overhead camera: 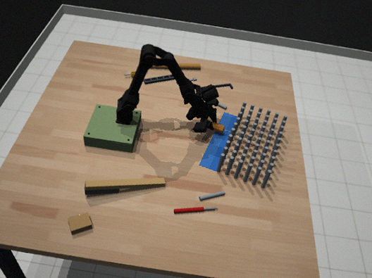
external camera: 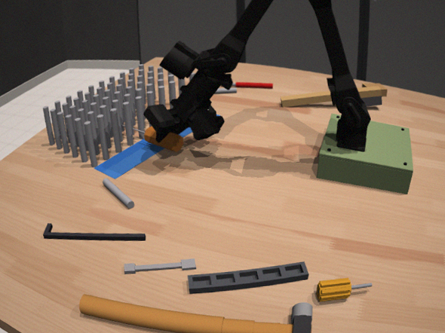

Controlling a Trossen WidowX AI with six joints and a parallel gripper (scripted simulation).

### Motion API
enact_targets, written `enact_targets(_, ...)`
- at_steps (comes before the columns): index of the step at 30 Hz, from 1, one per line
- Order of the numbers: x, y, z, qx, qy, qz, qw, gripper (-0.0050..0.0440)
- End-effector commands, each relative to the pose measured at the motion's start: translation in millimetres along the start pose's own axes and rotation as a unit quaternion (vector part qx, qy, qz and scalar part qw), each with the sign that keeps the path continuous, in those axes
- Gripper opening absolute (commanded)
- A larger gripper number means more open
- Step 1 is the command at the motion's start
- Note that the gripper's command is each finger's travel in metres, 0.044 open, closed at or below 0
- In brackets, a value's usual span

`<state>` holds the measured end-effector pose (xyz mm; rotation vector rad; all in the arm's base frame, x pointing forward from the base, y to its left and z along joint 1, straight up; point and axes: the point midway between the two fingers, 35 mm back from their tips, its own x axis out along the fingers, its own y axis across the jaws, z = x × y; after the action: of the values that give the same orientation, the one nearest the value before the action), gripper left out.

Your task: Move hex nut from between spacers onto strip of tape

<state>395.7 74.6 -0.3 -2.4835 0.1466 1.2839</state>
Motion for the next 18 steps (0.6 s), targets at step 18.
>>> enact_targets(18, -1.2, -3.6, -8.6, 0.000, 0.017, -0.011, 1.000, -0.0050)
